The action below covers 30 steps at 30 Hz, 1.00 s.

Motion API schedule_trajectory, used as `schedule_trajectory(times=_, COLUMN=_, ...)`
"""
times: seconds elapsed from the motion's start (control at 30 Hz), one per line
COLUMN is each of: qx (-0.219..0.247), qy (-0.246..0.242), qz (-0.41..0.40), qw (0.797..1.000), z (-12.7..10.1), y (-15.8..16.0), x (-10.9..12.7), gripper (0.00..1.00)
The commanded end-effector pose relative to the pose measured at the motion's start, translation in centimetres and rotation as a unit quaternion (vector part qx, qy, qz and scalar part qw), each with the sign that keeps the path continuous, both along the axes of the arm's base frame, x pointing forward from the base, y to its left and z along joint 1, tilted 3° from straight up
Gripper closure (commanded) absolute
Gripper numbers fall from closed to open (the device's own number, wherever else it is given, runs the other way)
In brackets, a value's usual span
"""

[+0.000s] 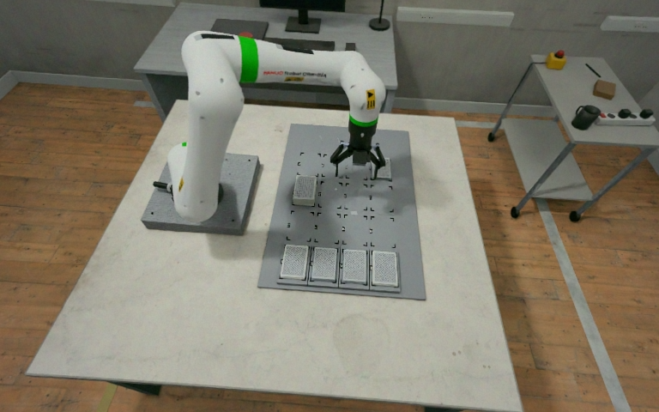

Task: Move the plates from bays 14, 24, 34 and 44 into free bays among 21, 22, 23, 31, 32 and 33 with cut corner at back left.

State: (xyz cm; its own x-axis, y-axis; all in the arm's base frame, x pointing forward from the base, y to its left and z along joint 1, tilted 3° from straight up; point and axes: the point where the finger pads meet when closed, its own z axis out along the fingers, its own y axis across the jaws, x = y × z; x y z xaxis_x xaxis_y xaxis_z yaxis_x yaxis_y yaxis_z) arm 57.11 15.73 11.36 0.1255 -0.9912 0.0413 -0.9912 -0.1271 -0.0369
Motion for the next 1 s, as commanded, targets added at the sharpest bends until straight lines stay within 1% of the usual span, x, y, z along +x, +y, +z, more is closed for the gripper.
schedule_trajectory(times=0.0, qx=0.000, qy=-0.001, qz=0.000, qw=1.000, z=0.1, y=-1.1, x=0.2, gripper=0.00)
schedule_trajectory(times=0.23, qx=0.000, qy=-0.001, qz=0.000, qw=1.000, z=0.3, y=-3.8, x=0.5, gripper=0.00)
schedule_trajectory(times=0.97, qx=0.000, qy=-0.001, qz=0.000, qw=1.000, z=0.3, y=-3.8, x=0.5, gripper=0.00)
